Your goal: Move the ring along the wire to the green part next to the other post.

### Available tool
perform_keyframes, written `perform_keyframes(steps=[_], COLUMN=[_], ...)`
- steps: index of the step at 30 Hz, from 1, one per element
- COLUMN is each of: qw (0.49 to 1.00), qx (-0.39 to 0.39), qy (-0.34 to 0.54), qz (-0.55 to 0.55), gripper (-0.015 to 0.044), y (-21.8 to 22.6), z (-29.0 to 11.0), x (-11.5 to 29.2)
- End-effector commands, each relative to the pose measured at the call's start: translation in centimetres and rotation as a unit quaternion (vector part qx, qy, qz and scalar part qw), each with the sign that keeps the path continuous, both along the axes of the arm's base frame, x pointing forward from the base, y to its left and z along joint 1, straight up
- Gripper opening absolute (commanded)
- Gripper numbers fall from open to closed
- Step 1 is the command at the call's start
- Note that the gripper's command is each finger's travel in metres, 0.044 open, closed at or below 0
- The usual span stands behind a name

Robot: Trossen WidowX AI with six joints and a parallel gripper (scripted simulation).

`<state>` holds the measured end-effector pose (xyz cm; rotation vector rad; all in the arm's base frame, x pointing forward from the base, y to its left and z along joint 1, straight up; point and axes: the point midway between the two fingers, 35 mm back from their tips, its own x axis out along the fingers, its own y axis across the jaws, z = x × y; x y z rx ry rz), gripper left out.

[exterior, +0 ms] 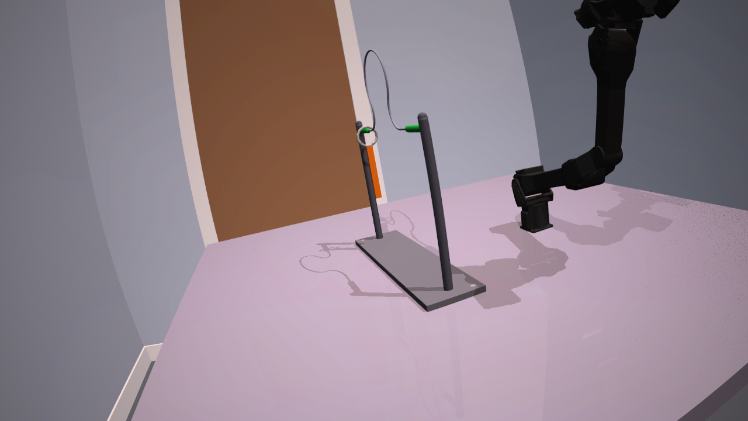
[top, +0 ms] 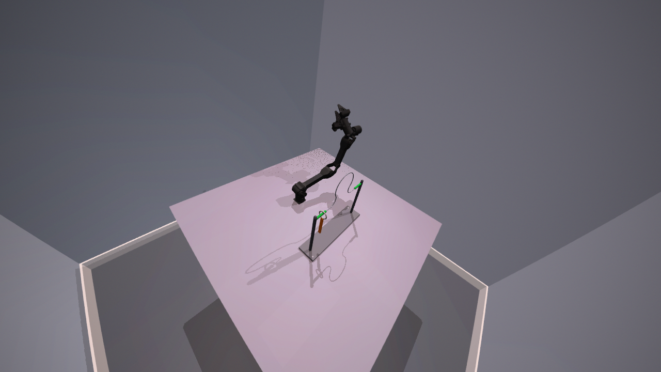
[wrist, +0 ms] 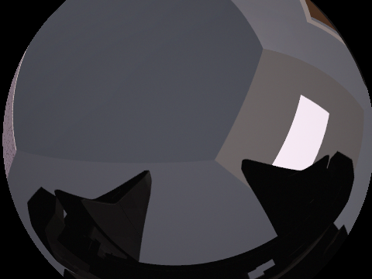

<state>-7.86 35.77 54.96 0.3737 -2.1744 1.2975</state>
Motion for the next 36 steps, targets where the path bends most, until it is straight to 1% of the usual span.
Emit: perform_keyframes(steps=[1,9,13,17,24,30,36], qw=[1.000,0.993,0.979,0.961,0.905,0.843,0.769], qx=[0.003,0.103,0.177,0.238,0.349,0.414,0.464], qy=[0.000,0.029,0.072,0.113,0.206,0.297,0.387], qz=[-0.001,-0.042,-0.065,-0.086,-0.132,-0.172,-0.212], gripper=[0.0374,0.0164,0.0160,0.0160,0.0160,0.0160,0.0160], y=[-0.1,-4.6,-9.9,-14.8,-25.4,-34.5,-43.4], z=[0.1,3.1,6.4,8.8,12.1,12.7,11.6], x=[0.0,0.4,0.2,0.3,1.0,2.7,4.7])
